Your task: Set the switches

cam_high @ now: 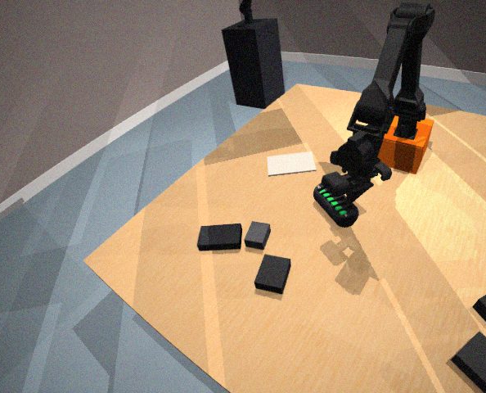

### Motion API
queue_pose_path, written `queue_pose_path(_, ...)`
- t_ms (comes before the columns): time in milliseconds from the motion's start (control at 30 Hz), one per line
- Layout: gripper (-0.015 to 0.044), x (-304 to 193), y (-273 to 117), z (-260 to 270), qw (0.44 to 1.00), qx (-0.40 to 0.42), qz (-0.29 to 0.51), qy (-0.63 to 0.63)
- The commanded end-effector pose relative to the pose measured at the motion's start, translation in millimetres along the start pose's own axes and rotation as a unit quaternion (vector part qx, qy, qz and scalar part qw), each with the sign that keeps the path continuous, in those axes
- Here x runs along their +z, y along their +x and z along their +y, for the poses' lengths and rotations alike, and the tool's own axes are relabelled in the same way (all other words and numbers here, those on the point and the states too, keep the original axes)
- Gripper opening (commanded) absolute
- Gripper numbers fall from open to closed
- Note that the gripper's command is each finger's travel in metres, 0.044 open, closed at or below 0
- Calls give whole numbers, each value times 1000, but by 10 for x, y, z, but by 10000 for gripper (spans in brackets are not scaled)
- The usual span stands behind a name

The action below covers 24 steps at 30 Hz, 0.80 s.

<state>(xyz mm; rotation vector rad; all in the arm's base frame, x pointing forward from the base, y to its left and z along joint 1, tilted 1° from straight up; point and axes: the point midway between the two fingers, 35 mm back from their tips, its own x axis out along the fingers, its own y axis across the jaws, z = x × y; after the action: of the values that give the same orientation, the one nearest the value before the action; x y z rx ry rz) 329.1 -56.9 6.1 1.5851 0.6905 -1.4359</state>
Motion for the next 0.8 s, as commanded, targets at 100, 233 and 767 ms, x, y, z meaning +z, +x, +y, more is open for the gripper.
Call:
queue_pose_path(100,0,-42,-11,-397,998,47,20,32)
queue_pose_path(233,0,-44,-11,-433,998,52,22,35)
queue_pose_path(767,0,173,-16,-270,999,14,5,29)
